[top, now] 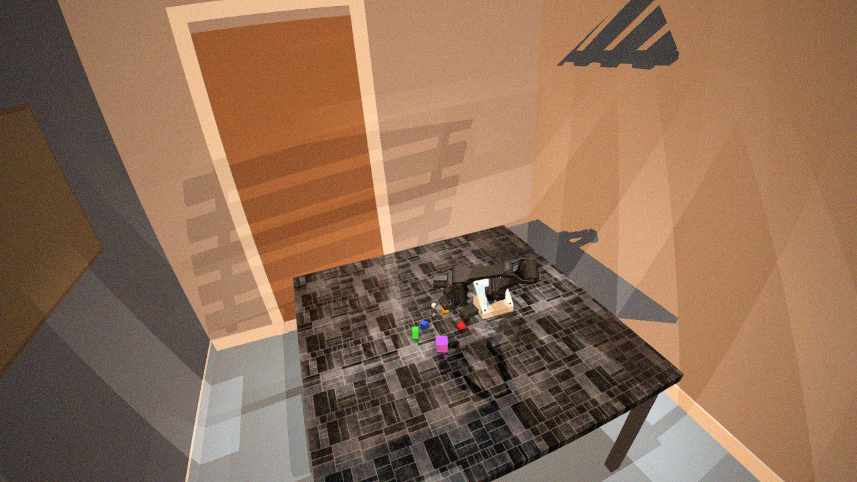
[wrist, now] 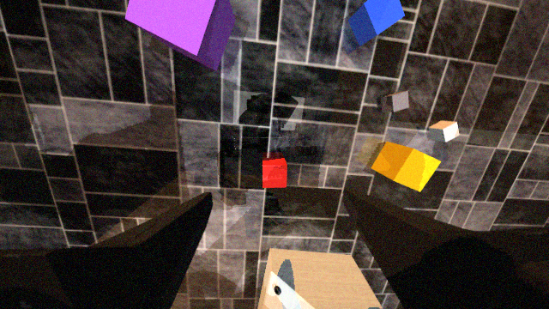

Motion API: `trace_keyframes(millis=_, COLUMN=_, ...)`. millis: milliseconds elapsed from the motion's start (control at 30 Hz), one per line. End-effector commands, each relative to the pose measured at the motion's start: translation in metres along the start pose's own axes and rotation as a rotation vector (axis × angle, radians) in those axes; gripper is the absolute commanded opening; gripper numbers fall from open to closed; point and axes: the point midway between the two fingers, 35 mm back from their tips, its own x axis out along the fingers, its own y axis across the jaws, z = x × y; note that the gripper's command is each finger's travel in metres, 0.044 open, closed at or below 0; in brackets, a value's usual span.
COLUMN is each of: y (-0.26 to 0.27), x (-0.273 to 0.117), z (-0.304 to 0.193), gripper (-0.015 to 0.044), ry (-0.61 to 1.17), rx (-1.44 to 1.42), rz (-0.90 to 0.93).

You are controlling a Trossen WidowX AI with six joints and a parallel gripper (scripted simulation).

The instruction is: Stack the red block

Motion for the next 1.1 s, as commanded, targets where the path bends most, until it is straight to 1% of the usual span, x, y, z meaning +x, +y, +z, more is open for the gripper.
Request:
trace_keyframes(millis=0, y=0.001, x=0.02, z=-0.003, gripper=0.044, ry=0.008, rx=0.009, rz=0.01)
trace_keyframes(millis=900, y=0.001, x=0.057, z=-0.004, gripper=0.044, ry=0.007, rx=0.008, rz=0.012)
trace_keyframes(millis=1067, y=0.001, x=0.058, z=-0.004, gripper=0.044, ry=0.007, rx=0.008, rz=0.013)
